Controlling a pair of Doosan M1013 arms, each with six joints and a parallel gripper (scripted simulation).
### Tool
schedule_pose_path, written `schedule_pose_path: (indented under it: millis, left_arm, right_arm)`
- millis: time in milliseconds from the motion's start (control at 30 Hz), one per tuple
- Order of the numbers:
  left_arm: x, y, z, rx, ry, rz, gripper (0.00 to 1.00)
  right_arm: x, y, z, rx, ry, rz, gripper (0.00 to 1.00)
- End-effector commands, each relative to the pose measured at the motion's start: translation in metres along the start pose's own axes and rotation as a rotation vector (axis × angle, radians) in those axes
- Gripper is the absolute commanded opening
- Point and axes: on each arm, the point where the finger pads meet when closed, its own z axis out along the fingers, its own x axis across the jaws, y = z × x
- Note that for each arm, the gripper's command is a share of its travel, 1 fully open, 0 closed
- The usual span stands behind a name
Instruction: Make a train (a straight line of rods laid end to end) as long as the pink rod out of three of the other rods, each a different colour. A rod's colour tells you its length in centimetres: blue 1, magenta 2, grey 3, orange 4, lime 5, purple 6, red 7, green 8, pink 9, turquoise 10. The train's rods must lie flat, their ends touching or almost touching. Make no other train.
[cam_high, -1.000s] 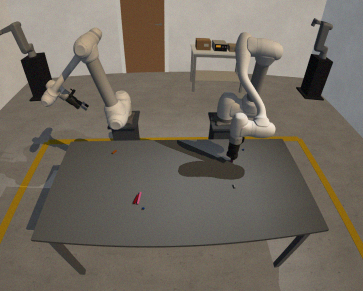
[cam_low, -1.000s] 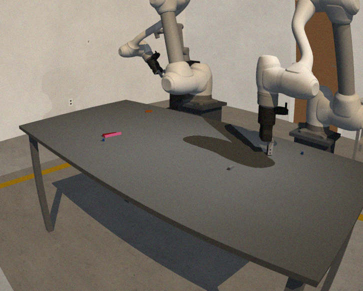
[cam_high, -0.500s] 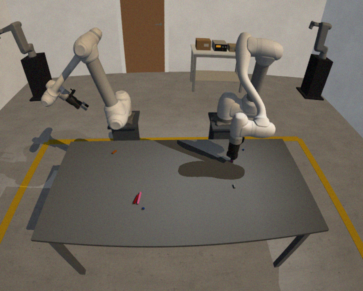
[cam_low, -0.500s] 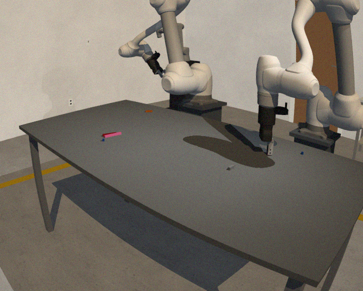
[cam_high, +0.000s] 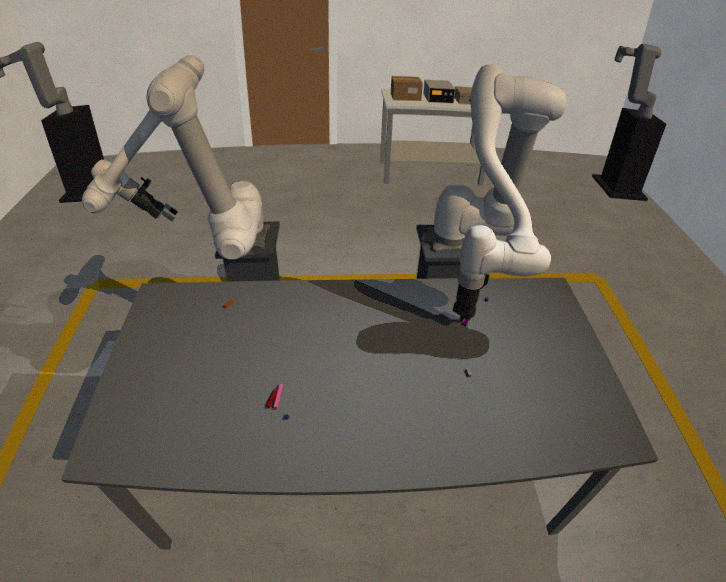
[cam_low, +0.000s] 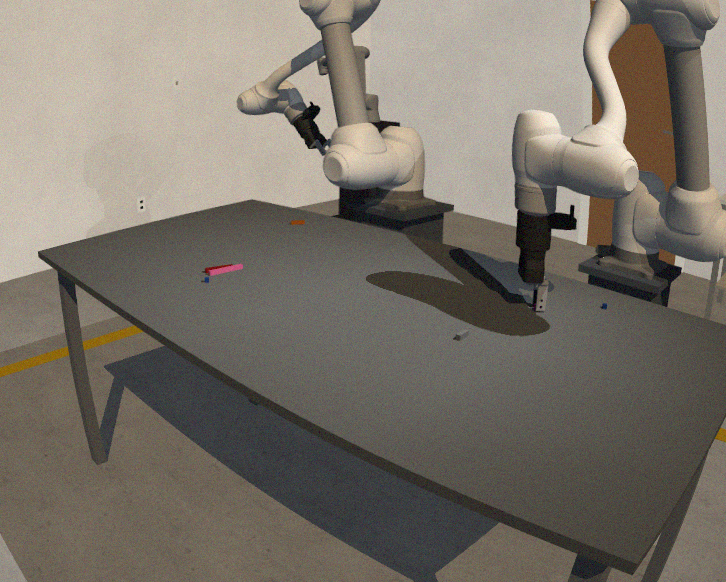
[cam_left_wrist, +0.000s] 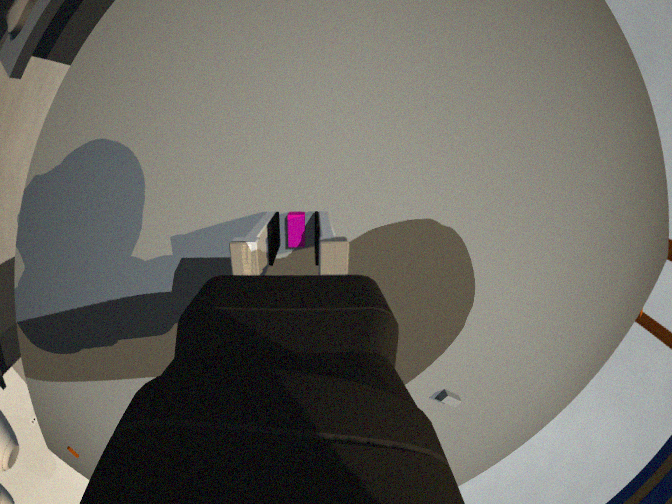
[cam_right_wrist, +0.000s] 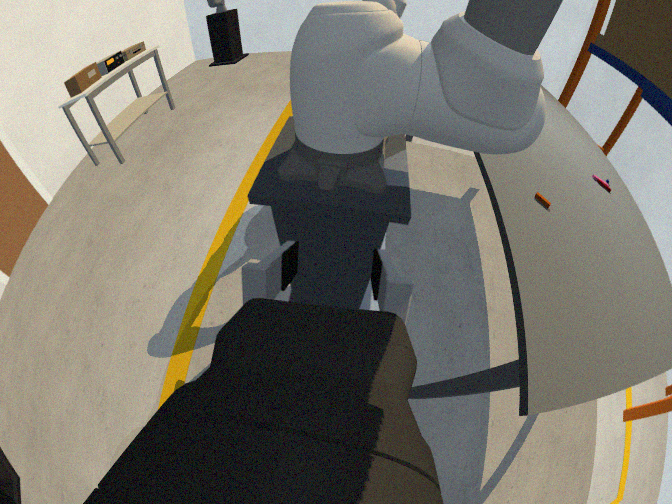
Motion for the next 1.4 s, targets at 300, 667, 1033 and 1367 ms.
schedule_pose_path:
  millis: [300,667,1033,1367]
  left_arm:
    - [0.0,0.0,-0.003,-0.001,0.001,0.0,0.54]
    - [0.0,0.0,-0.049,-0.001,0.001,0.0,0.54]
    - [0.0,0.0,-0.087,-0.001,0.001,0.0,0.54]
    - [0.0,0.0,-0.091,-0.001,0.001,0.0,1.0]
  right_arm:
    - [0.0,0.0,0.0,-0.001,0.0,0.0,1.0]
    - [0.0,0.0,0.0,-0.001,0.0,0.0,1.0]
    - [0.0,0.0,0.0,-0.001,0.0,0.0,1.0]
    - [0.0,0.0,0.0,-0.001,0.0,0.0,1.0]
